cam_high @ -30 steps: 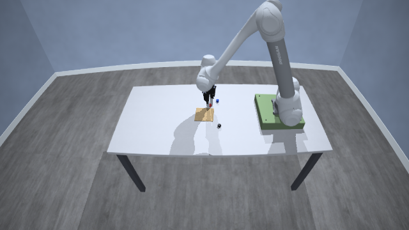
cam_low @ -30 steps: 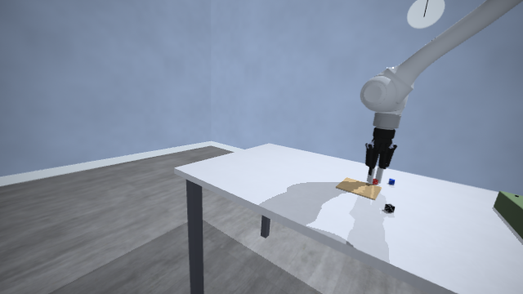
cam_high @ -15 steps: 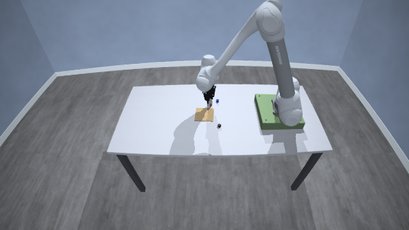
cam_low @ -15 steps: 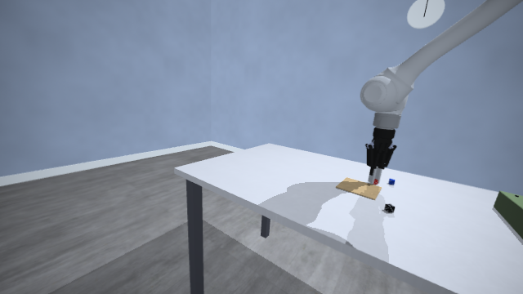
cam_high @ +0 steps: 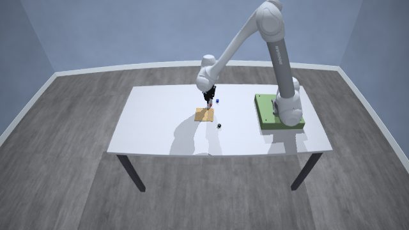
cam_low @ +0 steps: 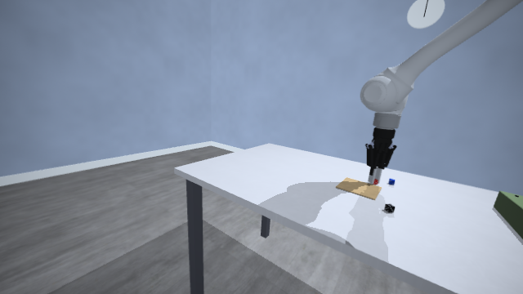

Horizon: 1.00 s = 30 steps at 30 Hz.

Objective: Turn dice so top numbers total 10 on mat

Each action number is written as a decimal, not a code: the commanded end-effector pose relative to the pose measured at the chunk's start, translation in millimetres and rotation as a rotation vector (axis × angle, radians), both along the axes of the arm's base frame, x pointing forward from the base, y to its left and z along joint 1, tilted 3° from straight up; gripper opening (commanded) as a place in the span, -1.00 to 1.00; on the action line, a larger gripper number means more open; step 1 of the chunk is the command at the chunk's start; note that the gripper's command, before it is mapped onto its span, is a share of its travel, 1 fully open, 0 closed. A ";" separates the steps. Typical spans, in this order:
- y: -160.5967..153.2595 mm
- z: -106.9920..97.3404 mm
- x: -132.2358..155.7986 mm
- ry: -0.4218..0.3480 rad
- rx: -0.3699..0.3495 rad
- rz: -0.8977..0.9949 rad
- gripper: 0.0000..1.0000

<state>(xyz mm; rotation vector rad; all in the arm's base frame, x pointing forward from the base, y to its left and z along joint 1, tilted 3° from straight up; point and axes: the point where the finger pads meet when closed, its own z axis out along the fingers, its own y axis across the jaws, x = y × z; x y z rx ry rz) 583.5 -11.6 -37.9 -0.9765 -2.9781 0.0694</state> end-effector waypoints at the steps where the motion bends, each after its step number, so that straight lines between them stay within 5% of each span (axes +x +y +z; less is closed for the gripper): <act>1: 0.1 0.0 0.0 0.000 0.000 0.000 -0.81; 12: 0.3 5.9 0.1 0.000 0.000 0.000 -0.81; 22: 2.8 70.1 1.4 0.000 0.000 0.000 -0.81; 30: 4.0 98.1 2.0 0.000 0.000 0.000 -0.81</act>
